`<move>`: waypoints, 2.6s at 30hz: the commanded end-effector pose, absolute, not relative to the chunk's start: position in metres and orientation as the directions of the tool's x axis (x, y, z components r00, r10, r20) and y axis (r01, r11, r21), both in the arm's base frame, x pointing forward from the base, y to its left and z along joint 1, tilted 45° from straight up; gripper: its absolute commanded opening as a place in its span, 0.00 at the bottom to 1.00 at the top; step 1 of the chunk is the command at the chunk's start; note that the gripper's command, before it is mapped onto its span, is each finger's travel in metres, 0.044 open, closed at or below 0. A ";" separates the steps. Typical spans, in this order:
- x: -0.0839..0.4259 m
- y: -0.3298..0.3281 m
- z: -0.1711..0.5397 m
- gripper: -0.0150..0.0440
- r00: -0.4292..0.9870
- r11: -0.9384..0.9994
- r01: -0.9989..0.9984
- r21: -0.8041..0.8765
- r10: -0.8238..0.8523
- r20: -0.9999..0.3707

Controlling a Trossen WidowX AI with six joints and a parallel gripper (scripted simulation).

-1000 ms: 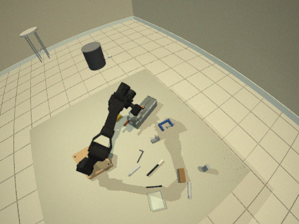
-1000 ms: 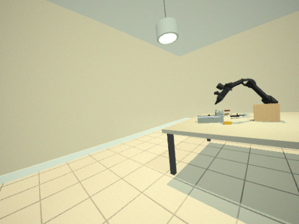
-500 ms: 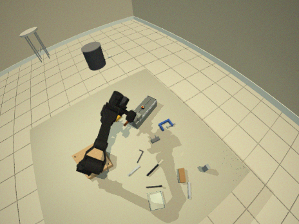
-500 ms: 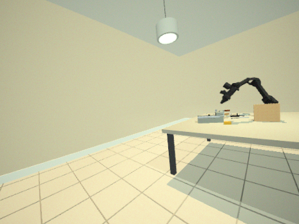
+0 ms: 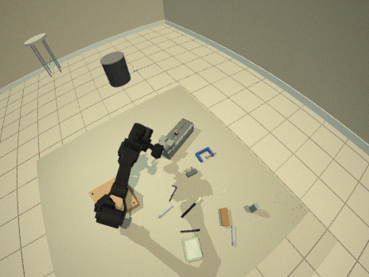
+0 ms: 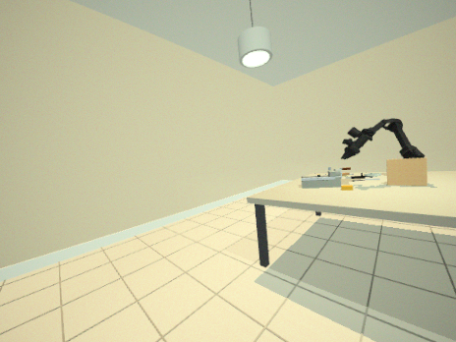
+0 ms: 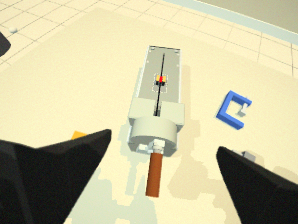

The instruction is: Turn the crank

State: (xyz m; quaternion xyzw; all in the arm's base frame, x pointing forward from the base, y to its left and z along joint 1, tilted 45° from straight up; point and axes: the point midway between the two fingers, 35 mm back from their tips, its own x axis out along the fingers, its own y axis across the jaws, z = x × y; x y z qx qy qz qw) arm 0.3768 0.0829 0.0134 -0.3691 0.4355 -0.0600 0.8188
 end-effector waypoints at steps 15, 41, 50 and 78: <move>0.370 0.052 -0.019 1.00 0.606 0.717 -0.233 -0.657 -0.422 -0.675; 0.365 0.023 -0.048 1.00 0.606 0.716 -0.233 -0.658 -0.423 -0.674; 0.363 0.017 -0.054 0.91 0.606 0.715 -0.232 -0.659 -0.423 -0.673; 0.364 0.016 -0.053 0.25 0.606 0.715 -0.232 -0.659 -0.423 -0.673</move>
